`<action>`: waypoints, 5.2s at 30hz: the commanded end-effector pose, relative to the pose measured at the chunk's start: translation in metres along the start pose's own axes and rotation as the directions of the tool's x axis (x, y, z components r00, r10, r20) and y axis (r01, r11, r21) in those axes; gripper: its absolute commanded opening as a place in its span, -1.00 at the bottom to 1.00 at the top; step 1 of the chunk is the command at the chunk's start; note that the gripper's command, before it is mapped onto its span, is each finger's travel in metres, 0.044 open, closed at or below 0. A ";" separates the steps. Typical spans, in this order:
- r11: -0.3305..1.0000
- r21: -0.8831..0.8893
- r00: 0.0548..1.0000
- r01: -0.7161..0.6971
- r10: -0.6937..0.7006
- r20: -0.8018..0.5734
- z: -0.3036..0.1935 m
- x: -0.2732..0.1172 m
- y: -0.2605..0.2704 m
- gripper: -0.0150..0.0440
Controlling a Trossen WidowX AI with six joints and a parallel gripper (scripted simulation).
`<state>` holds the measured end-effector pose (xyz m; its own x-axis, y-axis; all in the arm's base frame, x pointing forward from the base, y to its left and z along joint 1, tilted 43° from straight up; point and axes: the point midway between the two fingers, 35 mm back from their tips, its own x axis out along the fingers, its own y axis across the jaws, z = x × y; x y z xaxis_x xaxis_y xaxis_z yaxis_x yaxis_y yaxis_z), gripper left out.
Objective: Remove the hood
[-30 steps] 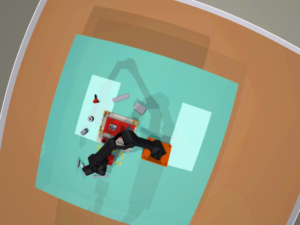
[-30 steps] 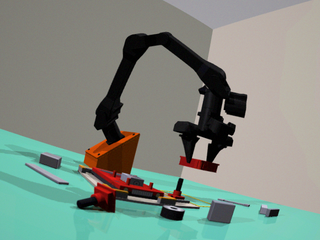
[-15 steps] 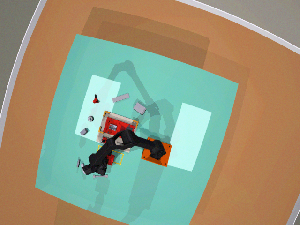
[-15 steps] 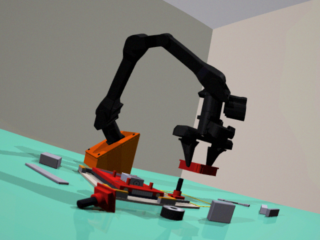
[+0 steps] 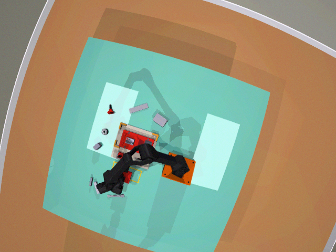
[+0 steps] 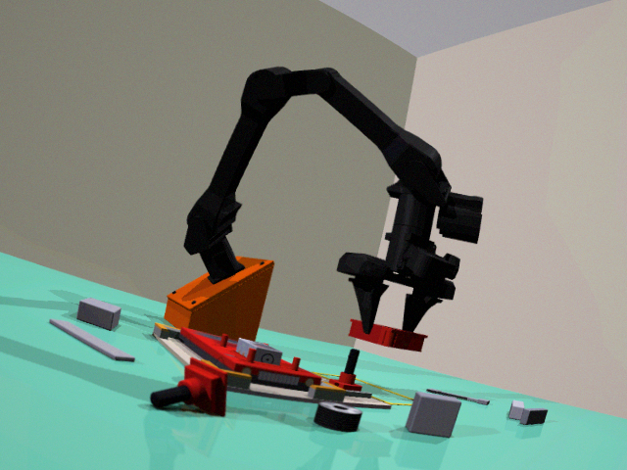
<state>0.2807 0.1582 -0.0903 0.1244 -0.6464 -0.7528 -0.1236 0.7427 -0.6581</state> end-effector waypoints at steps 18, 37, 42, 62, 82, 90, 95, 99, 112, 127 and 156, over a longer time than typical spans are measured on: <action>1.000 -0.006 1.000 0.003 -0.003 0.004 0.000 0.015 0.000 -0.49; 1.000 -0.006 1.000 0.004 -0.004 0.004 0.000 0.028 -0.001 -0.49; 1.000 -0.006 1.000 0.005 -0.004 0.004 0.000 0.031 -0.001 -0.49; 1.000 -0.005 1.000 0.006 -0.006 0.004 -0.001 0.044 -0.002 -0.49; 1.000 -0.005 1.000 0.007 -0.007 0.004 -0.002 0.054 -0.003 -0.49; 1.000 -0.005 1.000 0.007 -0.007 0.004 -0.001 0.058 -0.003 -0.49; 1.000 -0.005 1.000 0.007 -0.007 0.004 -0.001 0.060 -0.003 -0.49; 1.000 -0.005 1.000 0.007 -0.007 0.004 -0.001 0.062 -0.003 -0.49; 1.000 -0.005 1.000 0.008 -0.008 0.004 -0.001 0.069 -0.003 -0.49; 1.000 0.000 1.000 0.005 -0.005 0.000 -0.002 0.070 -0.003 0.31; 1.000 -0.001 1.000 0.010 -0.010 0.005 -0.003 -0.002 -0.001 1.00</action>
<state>0.2784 0.1560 -0.0901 0.1310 -0.6555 -0.7437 -0.1289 0.7326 -0.6684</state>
